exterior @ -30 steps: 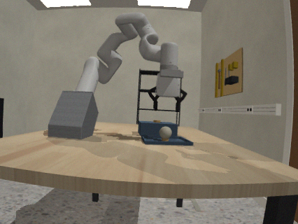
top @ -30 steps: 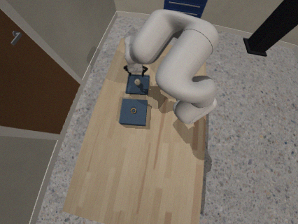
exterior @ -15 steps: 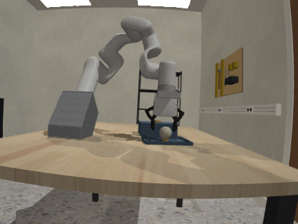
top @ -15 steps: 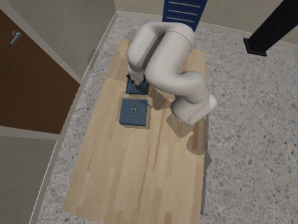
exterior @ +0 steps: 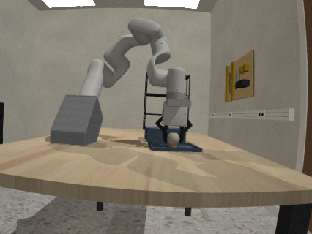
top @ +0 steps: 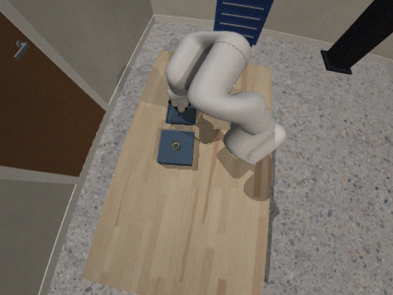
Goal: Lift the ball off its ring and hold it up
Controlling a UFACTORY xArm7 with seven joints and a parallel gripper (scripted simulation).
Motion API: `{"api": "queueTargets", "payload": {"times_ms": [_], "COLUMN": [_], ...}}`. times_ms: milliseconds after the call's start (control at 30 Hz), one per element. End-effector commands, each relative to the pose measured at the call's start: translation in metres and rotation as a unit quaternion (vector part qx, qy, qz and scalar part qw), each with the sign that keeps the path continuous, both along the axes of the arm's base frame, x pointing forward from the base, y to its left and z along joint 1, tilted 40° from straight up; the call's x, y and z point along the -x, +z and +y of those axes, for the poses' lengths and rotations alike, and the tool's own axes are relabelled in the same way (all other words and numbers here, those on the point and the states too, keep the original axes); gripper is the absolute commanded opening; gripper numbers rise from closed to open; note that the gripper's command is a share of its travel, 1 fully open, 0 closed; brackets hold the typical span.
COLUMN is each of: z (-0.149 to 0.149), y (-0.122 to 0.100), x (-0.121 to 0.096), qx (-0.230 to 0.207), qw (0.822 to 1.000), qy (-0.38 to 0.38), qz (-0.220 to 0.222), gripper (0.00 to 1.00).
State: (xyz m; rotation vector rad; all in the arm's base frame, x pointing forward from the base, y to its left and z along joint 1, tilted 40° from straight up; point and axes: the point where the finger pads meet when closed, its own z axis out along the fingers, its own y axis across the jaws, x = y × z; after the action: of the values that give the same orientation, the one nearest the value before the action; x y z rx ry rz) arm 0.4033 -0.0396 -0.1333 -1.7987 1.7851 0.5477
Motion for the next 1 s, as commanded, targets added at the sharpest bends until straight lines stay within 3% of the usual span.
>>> {"api": "queueTargets", "payload": {"times_ms": [0, 267, 533, 967], "z": [-0.002, -0.004, -0.051, -0.052], "y": [0.000, 0.002, 0.060, 0.062], "x": [-0.001, -0.001, 0.006, 0.006], "qx": [0.001, 0.001, 0.001, 0.001], "qw": [1.000, 1.000, 1.000, 1.000], "qy": [-0.001, -0.001, -0.001, -0.001], "qz": [-0.001, -0.001, -0.001, -0.001], "gripper": [0.00, 0.00, 0.00, 0.00]}}
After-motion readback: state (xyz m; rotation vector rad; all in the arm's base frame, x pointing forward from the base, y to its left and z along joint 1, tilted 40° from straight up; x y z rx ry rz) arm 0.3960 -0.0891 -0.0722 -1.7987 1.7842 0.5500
